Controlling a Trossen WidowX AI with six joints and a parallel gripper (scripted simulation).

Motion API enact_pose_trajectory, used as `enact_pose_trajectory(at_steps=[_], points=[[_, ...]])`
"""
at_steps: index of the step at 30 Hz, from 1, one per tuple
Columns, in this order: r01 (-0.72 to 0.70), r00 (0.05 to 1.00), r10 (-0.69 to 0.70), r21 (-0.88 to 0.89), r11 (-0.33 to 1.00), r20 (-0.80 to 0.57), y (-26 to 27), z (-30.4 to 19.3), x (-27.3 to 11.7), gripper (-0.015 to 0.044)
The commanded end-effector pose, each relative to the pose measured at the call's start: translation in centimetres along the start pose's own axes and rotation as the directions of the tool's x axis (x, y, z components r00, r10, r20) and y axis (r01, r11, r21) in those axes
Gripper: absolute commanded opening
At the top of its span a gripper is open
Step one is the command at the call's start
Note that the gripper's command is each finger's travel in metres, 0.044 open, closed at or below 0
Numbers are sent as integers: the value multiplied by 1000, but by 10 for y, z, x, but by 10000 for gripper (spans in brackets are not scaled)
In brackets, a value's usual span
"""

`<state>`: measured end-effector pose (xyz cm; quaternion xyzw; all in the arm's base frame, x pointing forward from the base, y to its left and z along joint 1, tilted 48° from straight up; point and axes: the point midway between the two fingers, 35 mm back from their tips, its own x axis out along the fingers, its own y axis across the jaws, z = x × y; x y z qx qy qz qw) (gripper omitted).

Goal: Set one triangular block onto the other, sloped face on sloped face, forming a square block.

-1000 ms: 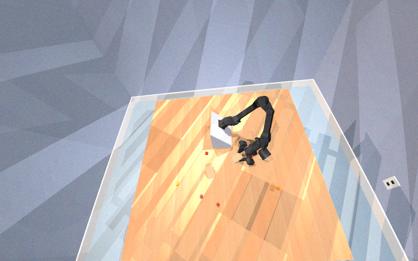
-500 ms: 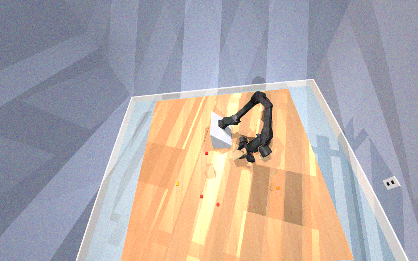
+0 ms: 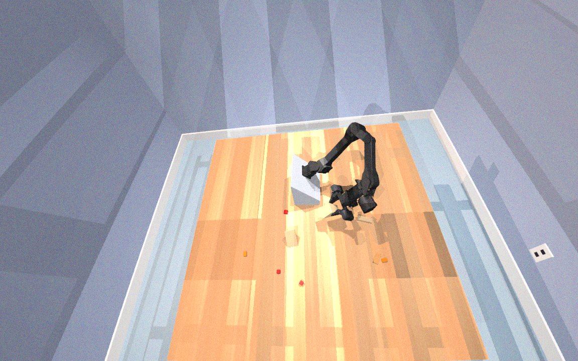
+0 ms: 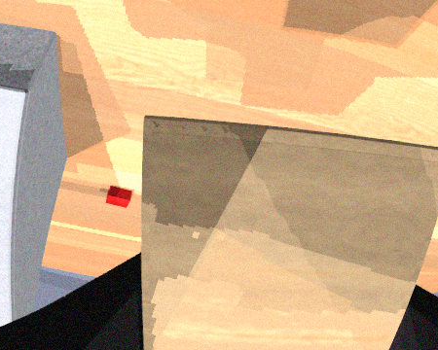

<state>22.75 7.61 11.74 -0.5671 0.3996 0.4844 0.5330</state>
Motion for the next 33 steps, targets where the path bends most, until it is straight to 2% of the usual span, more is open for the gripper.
enact_pose_trajectory(at_steps=[1,8,16,24,33], points=[[-11,1000,11,76,997,9,1,0,2,0],[-48,998,37,302,952,41,3,-1,4,0],[-97,995,65,539,836,78,5,-3,7,0],[-148,989,89,737,659,118,7,-4,10,0],[-196,980,113,894,402,164,8,-5,13,0]])
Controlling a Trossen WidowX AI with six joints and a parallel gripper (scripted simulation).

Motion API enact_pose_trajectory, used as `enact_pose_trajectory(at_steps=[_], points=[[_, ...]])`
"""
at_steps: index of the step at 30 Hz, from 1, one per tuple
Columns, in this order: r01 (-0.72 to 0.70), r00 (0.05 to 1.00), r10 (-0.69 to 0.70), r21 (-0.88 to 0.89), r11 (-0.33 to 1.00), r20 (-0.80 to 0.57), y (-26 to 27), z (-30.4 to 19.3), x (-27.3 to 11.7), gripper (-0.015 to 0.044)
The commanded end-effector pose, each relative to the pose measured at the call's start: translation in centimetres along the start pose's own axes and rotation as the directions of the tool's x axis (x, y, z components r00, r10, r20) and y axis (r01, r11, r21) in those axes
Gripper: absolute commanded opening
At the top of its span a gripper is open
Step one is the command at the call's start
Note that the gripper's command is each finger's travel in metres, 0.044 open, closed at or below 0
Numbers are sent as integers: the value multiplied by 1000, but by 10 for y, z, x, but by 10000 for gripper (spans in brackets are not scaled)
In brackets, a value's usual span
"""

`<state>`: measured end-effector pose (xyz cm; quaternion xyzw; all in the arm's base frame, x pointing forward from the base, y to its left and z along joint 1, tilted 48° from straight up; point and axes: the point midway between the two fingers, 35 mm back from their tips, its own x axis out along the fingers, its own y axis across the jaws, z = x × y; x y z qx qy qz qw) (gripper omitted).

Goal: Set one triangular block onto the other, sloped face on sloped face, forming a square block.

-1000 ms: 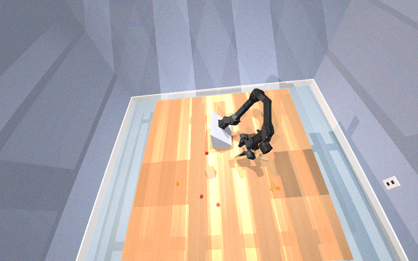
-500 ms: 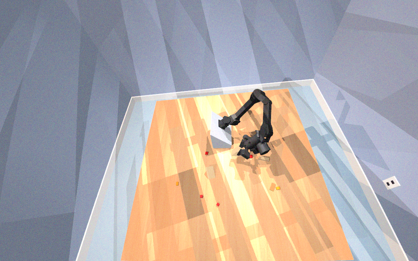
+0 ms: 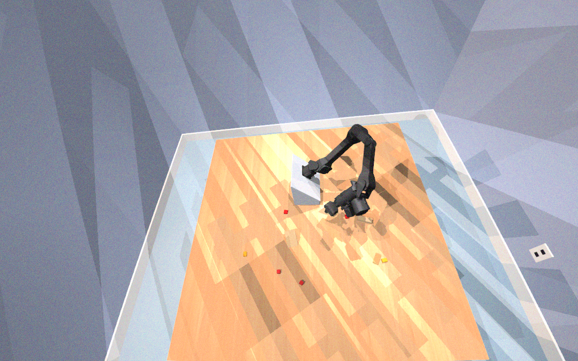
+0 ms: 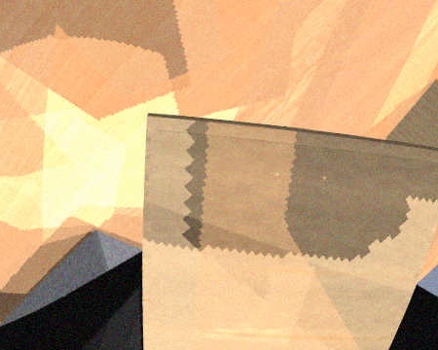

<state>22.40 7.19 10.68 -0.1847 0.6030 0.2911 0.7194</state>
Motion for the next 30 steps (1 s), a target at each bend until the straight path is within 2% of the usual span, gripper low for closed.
enact_pose_trajectory(at_steps=[1,15,30], points=[[-33,999,35,162,986,-9,0,-2,3,0],[-97,993,115,593,799,8,-1,-5,6,0],[-117,980,198,908,402,38,-2,-7,8,0]])
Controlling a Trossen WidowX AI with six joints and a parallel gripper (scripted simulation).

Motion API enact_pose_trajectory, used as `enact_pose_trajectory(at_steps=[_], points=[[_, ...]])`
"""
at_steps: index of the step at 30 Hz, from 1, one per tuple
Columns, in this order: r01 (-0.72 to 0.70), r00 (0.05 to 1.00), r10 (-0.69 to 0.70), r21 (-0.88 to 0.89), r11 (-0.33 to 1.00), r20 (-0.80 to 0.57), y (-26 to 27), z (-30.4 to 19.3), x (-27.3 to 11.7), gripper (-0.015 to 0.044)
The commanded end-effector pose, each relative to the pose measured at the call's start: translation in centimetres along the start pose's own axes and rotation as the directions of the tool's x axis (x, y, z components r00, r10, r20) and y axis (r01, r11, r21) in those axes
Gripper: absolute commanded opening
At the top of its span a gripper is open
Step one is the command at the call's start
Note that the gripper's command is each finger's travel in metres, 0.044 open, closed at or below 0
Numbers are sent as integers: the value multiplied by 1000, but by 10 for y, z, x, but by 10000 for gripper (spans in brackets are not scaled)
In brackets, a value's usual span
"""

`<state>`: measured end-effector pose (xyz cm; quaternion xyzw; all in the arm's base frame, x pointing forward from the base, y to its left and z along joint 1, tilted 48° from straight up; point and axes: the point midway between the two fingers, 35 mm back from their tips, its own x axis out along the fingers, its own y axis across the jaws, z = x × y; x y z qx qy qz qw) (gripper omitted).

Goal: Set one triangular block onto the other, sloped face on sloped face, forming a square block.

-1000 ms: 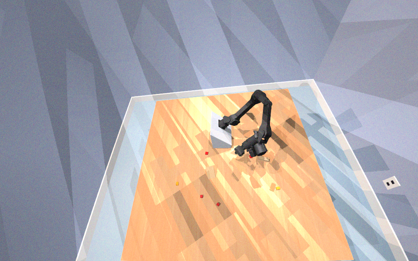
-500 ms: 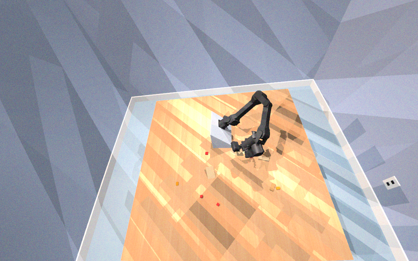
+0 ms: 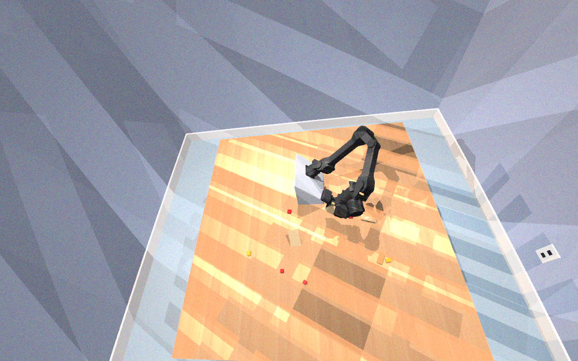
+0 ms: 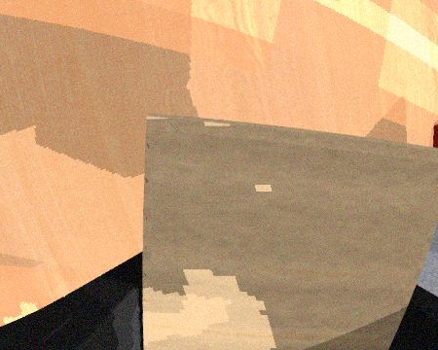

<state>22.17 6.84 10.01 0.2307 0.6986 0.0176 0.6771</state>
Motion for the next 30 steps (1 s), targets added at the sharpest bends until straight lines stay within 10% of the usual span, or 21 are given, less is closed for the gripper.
enact_pose_trajectory(at_steps=[1,30], points=[[-15,999,20,165,986,-29,-2,-1,2,0],[19,979,179,914,406,-100,-4,2,1,0]])
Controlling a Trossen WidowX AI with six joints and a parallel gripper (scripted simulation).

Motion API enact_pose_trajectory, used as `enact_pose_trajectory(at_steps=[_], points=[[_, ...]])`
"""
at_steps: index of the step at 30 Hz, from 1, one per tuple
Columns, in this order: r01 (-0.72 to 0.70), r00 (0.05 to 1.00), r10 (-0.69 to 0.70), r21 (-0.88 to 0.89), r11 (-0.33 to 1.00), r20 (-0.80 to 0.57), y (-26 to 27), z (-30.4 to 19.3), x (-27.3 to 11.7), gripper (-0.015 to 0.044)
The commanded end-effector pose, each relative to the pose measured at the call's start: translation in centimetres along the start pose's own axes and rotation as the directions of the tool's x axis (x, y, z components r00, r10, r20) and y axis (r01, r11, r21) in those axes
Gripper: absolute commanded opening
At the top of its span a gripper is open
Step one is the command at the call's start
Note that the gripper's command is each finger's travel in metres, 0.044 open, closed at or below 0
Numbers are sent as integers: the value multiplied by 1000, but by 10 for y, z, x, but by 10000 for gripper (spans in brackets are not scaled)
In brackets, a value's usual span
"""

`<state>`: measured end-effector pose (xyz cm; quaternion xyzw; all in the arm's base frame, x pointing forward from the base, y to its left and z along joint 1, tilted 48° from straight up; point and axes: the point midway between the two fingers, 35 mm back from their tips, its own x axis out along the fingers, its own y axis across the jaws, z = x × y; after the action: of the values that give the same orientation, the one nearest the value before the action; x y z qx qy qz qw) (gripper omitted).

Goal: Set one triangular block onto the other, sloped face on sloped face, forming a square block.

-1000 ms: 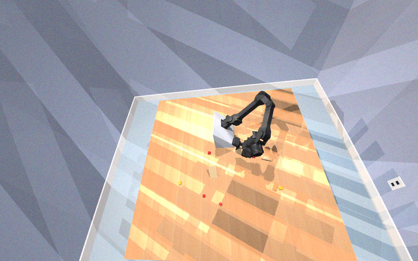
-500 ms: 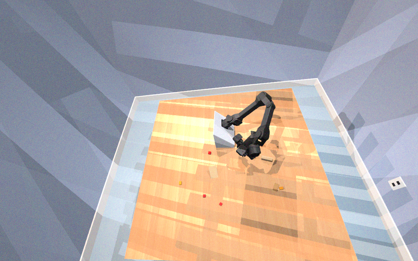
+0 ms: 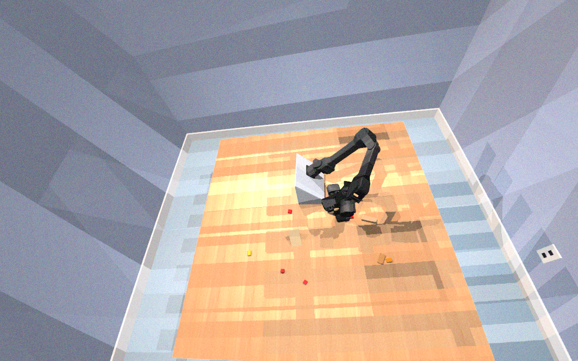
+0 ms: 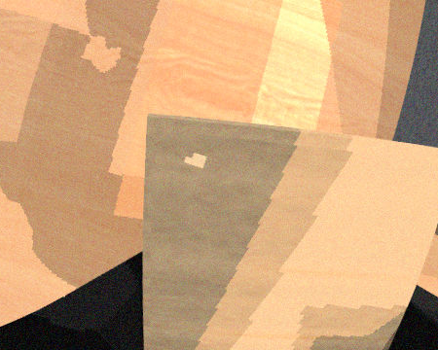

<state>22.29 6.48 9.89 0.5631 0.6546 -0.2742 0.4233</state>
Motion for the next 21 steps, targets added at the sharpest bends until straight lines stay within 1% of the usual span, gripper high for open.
enact_pose_trajectory(at_steps=[1,6,11,21], points=[[9,999,-3,167,986,-34,-1,1,1,0],[15,998,6,332,943,-64,0,2,0,0],[30,996,17,486,873,-93,1,2,-1,0],[84,987,46,745,662,-152,2,4,-3,0]])
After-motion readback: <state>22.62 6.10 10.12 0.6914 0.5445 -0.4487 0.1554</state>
